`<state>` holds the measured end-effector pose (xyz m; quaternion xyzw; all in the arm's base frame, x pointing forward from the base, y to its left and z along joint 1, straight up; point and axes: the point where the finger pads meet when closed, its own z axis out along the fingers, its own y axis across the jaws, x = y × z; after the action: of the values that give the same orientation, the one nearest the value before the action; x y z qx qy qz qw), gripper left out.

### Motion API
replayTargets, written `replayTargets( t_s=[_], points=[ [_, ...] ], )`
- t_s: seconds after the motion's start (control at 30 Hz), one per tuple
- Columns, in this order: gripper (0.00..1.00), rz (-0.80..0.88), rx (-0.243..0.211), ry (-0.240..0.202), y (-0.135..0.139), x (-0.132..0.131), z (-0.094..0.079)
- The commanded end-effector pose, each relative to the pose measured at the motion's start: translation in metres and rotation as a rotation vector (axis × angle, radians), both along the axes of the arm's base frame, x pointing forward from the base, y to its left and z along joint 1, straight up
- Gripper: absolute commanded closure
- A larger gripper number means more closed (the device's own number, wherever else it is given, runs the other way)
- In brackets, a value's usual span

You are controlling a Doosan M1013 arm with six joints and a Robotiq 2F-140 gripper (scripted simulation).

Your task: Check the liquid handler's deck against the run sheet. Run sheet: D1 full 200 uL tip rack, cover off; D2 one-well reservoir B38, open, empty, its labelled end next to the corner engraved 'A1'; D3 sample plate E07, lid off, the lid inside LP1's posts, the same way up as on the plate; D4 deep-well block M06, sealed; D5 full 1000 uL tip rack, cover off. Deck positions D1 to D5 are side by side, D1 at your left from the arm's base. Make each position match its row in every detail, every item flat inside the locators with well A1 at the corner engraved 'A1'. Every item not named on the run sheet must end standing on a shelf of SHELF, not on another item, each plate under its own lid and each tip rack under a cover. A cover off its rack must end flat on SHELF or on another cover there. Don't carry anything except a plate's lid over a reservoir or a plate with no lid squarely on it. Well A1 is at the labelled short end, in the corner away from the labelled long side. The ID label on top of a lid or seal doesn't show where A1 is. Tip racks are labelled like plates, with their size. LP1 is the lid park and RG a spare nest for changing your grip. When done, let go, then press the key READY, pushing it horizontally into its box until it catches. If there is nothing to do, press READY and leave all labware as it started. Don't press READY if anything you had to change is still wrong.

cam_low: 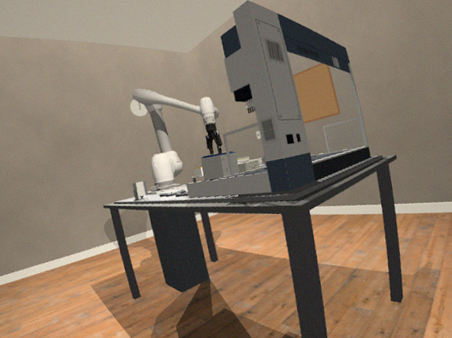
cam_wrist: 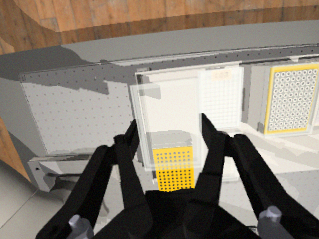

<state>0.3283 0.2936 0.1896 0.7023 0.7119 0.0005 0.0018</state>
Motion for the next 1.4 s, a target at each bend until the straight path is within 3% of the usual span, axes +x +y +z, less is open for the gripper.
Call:
replayTargets(
  t_s=[0.0,1.37],
  points=[
    [0.9,0.0,0.001,-0.001,0.0,0.0,0.004],
    [0.9,0.0,0.001,0.0,0.0,0.0,0.066]
  ],
)
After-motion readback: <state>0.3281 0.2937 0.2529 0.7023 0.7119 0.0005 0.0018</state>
